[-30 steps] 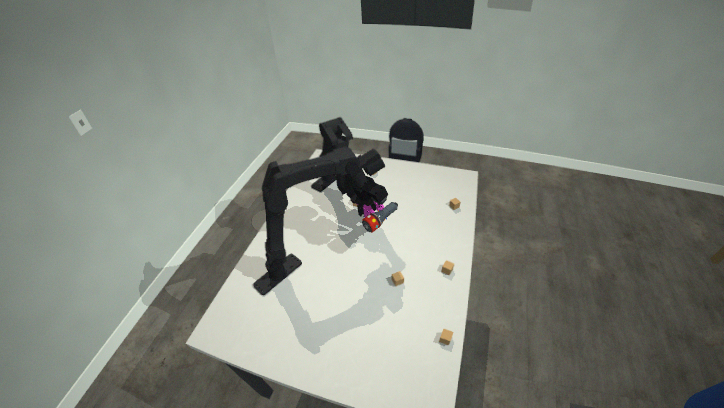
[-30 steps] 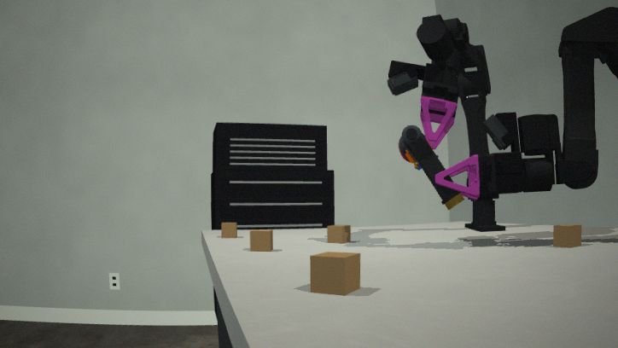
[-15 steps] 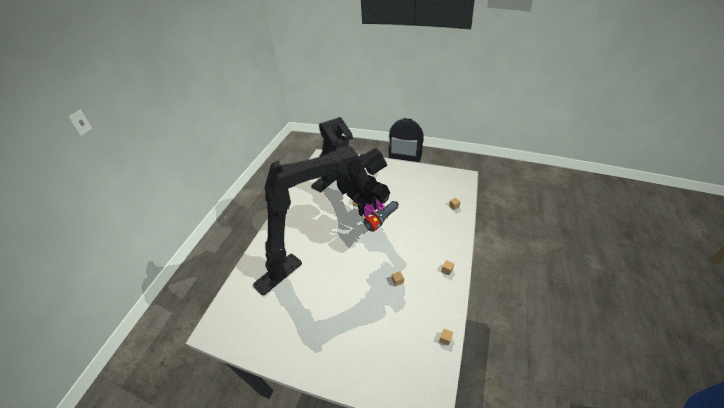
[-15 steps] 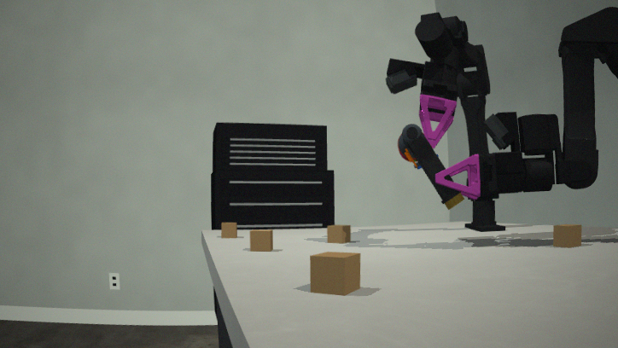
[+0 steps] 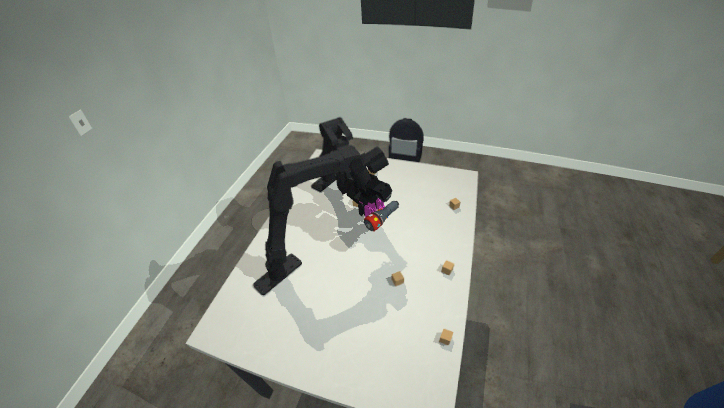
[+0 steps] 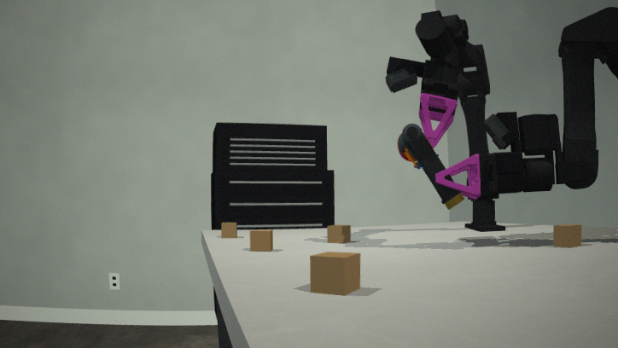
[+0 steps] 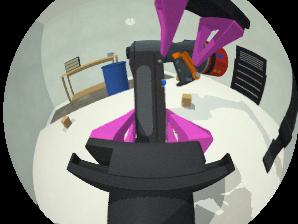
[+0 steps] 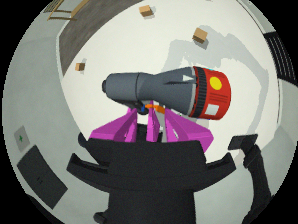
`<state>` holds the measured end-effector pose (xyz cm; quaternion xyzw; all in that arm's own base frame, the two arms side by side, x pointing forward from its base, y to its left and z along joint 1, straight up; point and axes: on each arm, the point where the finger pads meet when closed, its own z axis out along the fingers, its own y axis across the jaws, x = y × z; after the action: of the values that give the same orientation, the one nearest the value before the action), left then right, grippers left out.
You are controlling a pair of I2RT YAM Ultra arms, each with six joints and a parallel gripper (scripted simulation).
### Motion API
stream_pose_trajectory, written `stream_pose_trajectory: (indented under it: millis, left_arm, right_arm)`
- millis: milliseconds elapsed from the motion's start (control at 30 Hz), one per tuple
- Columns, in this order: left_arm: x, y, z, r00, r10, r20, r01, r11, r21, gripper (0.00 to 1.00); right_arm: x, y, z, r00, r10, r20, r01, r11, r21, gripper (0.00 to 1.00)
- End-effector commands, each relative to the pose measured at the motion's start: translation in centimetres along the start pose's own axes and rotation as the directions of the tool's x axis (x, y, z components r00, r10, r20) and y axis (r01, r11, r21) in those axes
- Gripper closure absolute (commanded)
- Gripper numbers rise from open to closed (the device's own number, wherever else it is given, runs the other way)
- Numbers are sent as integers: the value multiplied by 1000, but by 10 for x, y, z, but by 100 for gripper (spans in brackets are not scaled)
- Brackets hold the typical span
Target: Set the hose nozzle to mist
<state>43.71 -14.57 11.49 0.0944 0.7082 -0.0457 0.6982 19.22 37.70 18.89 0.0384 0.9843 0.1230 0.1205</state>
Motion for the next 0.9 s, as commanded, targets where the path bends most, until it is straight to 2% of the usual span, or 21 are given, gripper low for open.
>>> stream_pose_trajectory:
  millis: [0, 200, 267, 433, 533, 767, 833, 867]
  left_arm:
    - [-62, -9, 7, 979, -47, 198, 39, 998, 43, 65]
    - [-62, -9, 7, 979, -47, 198, 39, 998, 43, 65]
    - [-62, -9, 7, 979, -47, 198, 39, 998, 44, 65]
    - [-62, -11, 7, 979, -47, 199, 38, 998, 49, 65]
    - [-62, -11, 7, 979, -47, 199, 38, 998, 49, 65]
    - [-62, -11, 7, 979, -47, 199, 38, 998, 49, 65]
    - [-62, -12, 7, 979, -47, 200, 38, 998, 51, 65]
    - [-62, -12, 7, 979, -47, 200, 38, 998, 51, 65]
  right_arm:
    - [-5, 26, -10, 999, -2, 36, 5, 996, -88, 62]
    - [-5, 28, -15, 999, -5, 40, 9, 995, -101, 62]
    - [-3, 33, -4, 999, 2, 36, 1, 996, -89, 62]
    - [-2, 37, -9, 999, 6, 35, -2, 993, -115, 62]
    - [0, 36, -1, 999, 3, 37, 0, 996, -94, 62]
    - [2, 39, -8, 999, 1, 33, 3, 993, -117, 62]
    - [7, 41, 5, 1000, 1, 28, 1, 995, -98, 62]
    - [6, 42, 2, 1000, 4, 30, -1, 994, -107, 62]
